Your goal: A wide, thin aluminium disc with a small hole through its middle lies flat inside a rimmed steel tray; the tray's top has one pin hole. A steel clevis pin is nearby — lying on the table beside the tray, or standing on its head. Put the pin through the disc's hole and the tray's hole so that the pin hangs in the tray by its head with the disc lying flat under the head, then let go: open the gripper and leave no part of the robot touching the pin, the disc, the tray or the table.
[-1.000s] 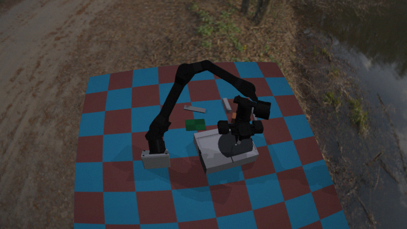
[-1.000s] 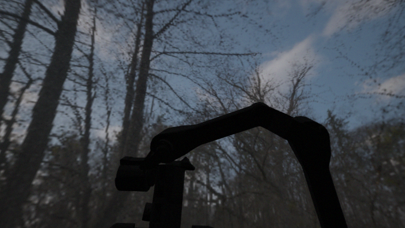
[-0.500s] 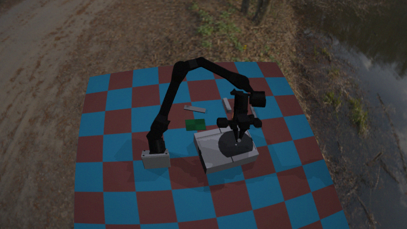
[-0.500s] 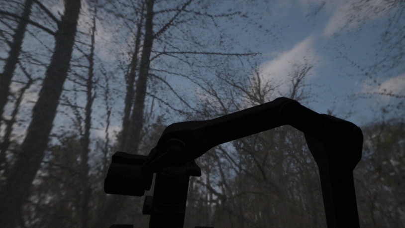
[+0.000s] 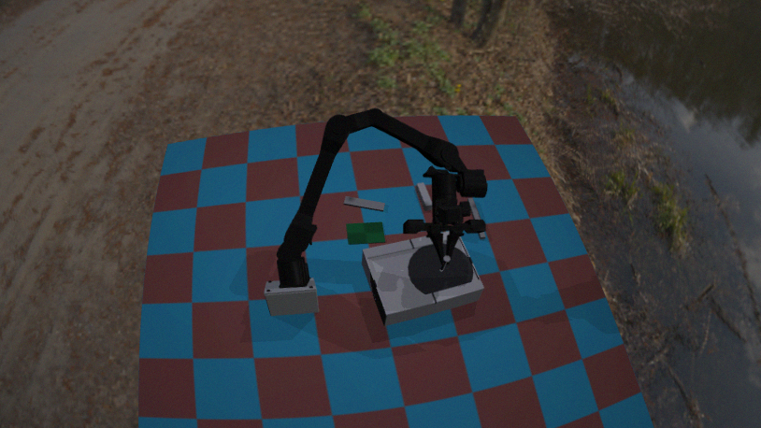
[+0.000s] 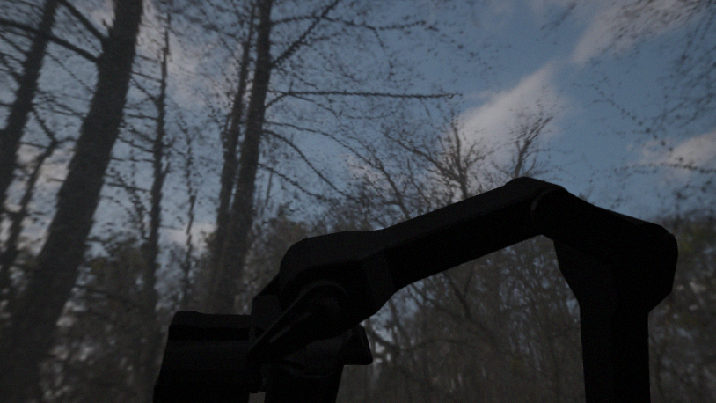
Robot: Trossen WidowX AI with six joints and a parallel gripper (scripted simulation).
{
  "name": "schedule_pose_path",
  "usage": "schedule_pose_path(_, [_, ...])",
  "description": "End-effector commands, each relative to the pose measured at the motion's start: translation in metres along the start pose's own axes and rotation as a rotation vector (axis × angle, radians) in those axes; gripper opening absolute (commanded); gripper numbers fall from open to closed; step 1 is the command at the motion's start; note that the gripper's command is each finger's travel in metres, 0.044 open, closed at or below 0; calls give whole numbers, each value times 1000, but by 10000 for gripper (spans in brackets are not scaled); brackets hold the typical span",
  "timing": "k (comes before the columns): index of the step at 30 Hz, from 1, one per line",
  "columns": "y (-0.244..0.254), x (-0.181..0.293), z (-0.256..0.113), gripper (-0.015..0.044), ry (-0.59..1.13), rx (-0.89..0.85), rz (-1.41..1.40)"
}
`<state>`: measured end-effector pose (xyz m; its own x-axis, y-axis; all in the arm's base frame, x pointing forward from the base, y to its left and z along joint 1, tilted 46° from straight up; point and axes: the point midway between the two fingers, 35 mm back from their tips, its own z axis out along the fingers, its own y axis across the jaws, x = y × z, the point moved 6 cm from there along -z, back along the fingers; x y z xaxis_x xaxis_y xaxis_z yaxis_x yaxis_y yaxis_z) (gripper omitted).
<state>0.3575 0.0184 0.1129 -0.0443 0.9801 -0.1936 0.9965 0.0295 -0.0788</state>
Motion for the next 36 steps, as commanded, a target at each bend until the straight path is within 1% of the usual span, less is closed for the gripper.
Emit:
schedule_pose_path(1, [0,11,1,0,-108,1,2])
schedule_pose_path(4, [0,14,1,0,-140,0,1])
schedule_pose_path(8, [0,14,1,0,-140,0,1])
schedule_pose_path(9, [0,13,-1,0,-118,-3,-4])
schedule_pose_path(14, [1,20,-8,0,-139,0,1])
schedule_pose_path(36, [1,34,0,0,-139,0,1])
